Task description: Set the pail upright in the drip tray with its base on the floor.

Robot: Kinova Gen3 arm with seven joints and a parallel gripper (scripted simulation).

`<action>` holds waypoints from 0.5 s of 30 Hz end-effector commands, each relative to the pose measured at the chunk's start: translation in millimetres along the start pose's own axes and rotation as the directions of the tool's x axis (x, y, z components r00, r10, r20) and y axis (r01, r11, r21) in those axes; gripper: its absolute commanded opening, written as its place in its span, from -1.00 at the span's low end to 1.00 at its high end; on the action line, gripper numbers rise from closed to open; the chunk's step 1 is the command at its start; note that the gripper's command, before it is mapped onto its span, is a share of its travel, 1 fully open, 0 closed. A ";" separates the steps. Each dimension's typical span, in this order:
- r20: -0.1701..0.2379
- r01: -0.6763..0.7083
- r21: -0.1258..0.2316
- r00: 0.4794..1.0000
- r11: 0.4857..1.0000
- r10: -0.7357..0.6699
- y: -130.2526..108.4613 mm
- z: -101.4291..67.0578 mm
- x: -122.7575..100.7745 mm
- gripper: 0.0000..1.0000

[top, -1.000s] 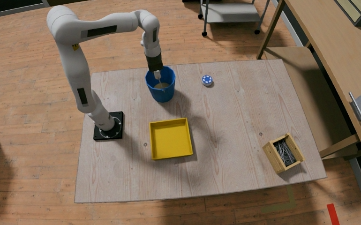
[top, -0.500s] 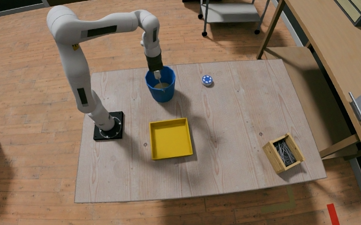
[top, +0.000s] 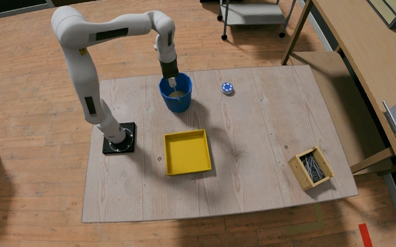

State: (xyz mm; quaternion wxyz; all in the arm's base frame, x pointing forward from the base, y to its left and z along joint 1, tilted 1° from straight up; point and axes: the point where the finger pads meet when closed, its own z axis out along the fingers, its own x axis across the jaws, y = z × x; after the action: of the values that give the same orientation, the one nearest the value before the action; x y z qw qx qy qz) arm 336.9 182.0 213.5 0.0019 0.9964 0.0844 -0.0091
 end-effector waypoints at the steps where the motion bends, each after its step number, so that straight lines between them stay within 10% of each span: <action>1: -0.007 -0.006 -0.003 1.000 1.000 0.006 0.9 -5.0 2.1 -1.00; 15: -0.006 0.001 0.002 1.000 1.000 -0.001 -0.6 -21.6 1.1 -1.00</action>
State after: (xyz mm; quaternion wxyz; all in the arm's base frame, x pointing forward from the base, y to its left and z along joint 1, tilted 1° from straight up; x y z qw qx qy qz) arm 336.3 180.7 225.4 0.0041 0.9965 0.0824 -0.0113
